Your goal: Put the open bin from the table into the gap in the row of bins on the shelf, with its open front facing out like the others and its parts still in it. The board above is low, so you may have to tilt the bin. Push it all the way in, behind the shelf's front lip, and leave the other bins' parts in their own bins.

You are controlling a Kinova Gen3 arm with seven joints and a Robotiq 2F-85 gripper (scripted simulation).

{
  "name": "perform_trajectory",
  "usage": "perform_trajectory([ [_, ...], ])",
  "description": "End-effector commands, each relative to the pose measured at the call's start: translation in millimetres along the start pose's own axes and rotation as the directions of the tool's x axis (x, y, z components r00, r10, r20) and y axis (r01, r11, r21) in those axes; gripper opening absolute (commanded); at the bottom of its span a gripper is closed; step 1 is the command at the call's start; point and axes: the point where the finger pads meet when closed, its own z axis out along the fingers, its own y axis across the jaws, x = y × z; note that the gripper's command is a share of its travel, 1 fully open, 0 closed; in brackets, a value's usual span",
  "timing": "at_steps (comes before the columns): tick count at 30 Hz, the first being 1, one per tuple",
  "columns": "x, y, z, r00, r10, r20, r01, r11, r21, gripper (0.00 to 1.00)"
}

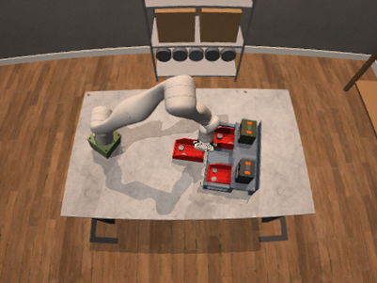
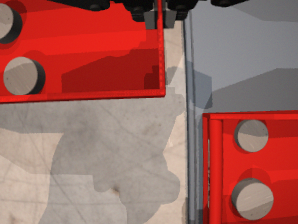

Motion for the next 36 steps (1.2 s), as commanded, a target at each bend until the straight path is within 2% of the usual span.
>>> perform_trajectory([
  [1,0,-3,-0.7,1.000,0.001,0.000,-0.001,1.000,0.001,0.10],
  [5,0,-11,-0.6,1.000,0.003,-0.001,-0.003,1.000,-0.003,0.10],
  [17,0,-11,-0.6,1.000,0.003,-0.001,-0.003,1.000,-0.003,0.10],
  [22,0,-21,-0.9,1.000,0.003,-0.001,-0.003,1.000,-0.003,0.10],
  [36,-1,-26,-1.2,1.000,0.001,0.000,-0.001,1.000,0.000,0.10],
])
